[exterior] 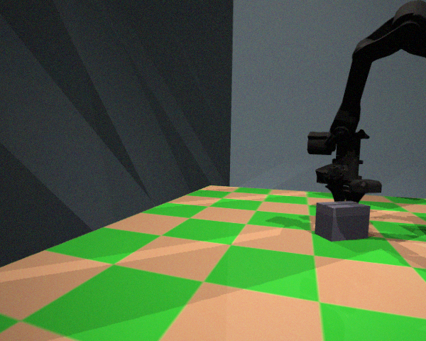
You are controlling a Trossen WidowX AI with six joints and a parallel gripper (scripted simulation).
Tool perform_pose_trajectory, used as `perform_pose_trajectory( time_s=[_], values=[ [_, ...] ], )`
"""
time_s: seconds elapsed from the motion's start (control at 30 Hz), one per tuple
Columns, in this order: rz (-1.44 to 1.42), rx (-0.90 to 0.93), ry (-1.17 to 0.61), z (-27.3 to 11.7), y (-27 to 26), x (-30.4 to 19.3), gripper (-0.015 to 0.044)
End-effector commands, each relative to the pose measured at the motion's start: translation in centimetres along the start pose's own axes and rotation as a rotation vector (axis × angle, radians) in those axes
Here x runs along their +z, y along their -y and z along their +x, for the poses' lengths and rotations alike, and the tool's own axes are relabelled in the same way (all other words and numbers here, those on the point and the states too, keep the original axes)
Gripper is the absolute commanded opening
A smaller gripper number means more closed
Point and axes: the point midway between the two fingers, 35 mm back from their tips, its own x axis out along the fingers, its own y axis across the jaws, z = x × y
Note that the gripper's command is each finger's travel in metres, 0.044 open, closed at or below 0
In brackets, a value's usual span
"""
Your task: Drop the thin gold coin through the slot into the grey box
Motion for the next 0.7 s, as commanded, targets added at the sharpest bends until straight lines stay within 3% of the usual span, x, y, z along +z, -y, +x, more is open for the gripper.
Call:
perform_pose_trajectory(
  time_s=[0.0,0.27,0.47,0.67],
  values=[
    [0.008,0.010,-0.002,0.9,-0.2,-0.2,0.0161],
    [0.006,0.012,-0.001,1.9,-0.3,-0.3,0.0161],
    [0.006,0.012,-0.001,1.9,-0.3,-0.3,0.0003],
    [0.006,0.012,-0.001,1.9,-0.3,-0.3,0.0000]
  ],
)
